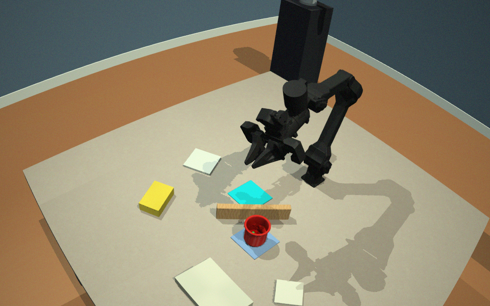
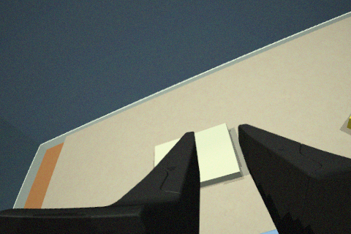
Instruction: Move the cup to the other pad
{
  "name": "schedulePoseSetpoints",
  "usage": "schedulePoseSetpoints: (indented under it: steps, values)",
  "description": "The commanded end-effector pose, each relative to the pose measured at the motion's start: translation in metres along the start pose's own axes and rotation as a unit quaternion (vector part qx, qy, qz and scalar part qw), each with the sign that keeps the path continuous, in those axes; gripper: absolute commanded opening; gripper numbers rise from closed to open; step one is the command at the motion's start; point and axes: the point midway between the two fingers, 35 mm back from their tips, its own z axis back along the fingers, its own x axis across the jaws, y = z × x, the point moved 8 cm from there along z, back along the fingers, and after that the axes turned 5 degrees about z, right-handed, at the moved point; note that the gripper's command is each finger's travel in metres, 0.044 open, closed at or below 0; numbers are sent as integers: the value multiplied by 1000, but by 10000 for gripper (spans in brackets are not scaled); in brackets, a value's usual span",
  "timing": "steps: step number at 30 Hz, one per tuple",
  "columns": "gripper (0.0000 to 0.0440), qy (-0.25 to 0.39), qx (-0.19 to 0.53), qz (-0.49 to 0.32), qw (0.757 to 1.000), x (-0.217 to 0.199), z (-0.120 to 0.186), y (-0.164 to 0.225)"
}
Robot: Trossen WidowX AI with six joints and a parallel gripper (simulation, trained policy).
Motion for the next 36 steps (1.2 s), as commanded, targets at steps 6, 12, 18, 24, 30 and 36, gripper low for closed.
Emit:
schedulePoseSetpoints:
  steps: [6, 12, 18, 24, 30, 36]
  values:
    - [104, 2, 55, -49, 997, 9, -8, -6]
    - [108, 10, 93, -82, 992, 14, -13, -9]
    - [113, 20, 131, -116, 984, 19, -18, -11]
    - [117, 35, 169, -148, 974, 24, -24, -11]
    - [120, 53, 205, -177, 961, 29, -29, -10]
    - [122, 75, 241, -203, 946, 32, -35, -8]
